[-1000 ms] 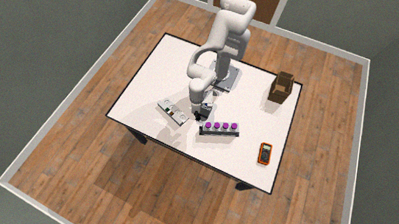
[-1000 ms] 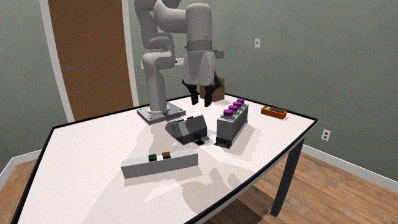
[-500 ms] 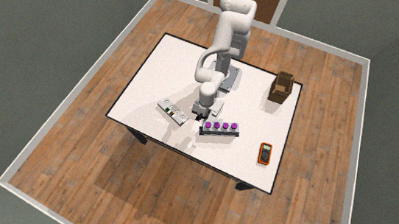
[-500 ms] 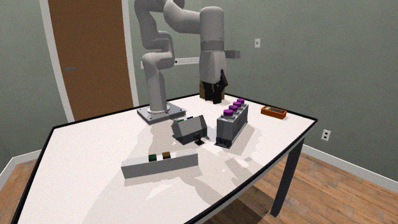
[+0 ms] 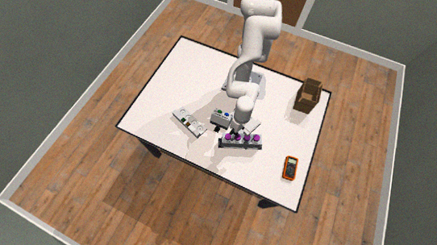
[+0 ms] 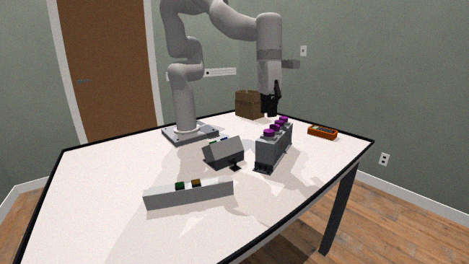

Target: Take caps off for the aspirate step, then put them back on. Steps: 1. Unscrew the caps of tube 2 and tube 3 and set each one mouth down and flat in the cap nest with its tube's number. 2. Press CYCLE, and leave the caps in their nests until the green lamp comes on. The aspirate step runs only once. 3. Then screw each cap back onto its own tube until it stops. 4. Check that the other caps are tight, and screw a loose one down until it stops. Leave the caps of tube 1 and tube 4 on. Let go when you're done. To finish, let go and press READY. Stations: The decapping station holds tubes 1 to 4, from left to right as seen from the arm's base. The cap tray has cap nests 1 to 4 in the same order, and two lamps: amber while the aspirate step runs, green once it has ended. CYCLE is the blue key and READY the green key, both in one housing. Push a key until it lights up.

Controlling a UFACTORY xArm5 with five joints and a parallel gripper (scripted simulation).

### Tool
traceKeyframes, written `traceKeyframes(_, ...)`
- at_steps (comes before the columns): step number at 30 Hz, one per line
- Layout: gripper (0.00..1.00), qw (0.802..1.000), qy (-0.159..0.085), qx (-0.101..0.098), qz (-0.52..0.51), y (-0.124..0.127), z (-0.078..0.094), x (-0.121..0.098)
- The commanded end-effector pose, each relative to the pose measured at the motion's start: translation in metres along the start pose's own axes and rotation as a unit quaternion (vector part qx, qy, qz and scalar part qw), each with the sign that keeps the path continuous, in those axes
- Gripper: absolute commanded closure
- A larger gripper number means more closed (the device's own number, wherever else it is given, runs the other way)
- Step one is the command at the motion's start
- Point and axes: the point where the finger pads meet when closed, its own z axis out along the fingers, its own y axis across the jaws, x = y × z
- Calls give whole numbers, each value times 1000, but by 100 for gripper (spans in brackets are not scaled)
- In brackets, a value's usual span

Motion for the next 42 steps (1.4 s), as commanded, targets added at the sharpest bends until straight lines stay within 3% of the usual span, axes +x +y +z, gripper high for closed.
traceKeyframes(1, 54, 1000, -3, -3, 6, -12, -1, 34)
traceKeyframes(7, 54, 1000, -3, -3, 6, -21, -1, 55)
traceKeyframes(16, 54, 1000, -3, -3, 6, -21, -1, 55)
traceKeyframes(30, 54, 1000, -3, -3, 6, -21, 35, 54)
traceKeyframes(42, 54, 1000, -3, -3, 6, -21, 35, 54)
